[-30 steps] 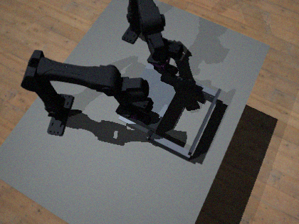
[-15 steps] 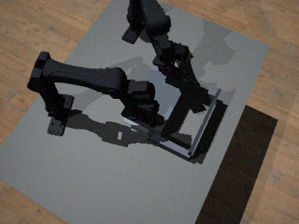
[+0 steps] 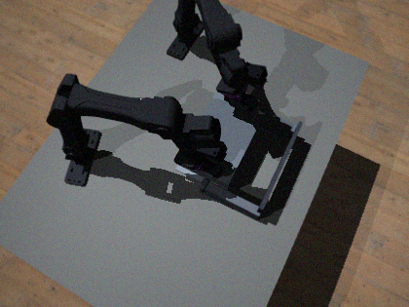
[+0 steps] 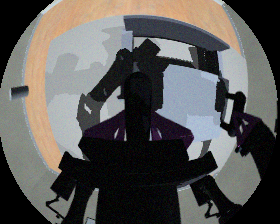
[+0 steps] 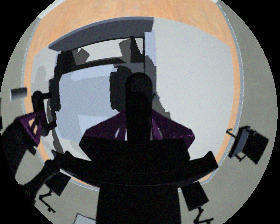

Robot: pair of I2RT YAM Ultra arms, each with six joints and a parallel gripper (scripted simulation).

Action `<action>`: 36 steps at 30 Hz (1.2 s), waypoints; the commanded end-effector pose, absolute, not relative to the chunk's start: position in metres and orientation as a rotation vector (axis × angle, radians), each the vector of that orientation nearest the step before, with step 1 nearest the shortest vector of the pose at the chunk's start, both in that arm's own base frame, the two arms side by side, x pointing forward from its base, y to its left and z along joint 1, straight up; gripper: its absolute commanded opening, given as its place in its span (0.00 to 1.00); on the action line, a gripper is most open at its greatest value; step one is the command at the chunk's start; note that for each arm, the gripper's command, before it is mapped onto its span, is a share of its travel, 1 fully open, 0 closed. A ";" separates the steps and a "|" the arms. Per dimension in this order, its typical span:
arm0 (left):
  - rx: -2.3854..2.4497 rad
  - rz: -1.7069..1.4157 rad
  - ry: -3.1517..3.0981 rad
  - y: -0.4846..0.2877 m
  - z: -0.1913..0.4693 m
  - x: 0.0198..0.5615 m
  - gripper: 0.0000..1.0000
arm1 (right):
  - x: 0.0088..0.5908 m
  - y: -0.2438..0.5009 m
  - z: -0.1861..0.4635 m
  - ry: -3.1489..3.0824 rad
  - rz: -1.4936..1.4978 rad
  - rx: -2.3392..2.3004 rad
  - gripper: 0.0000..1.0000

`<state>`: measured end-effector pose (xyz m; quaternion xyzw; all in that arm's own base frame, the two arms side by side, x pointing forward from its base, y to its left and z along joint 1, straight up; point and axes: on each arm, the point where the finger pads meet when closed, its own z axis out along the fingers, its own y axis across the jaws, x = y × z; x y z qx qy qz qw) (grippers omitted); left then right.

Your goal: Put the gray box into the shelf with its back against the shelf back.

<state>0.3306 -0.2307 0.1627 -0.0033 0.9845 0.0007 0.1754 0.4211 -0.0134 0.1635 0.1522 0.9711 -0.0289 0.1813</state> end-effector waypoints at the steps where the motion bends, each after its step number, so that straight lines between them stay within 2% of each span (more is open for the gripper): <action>1: -0.050 -0.029 2.675 -0.231 0.190 0.363 0.15 | 0.449 -0.027 0.198 2.619 -0.100 0.422 0.15; 36: -0.048 -0.033 2.666 -0.228 0.197 0.420 0.15 | 0.501 -0.045 0.203 2.615 -0.099 0.417 0.15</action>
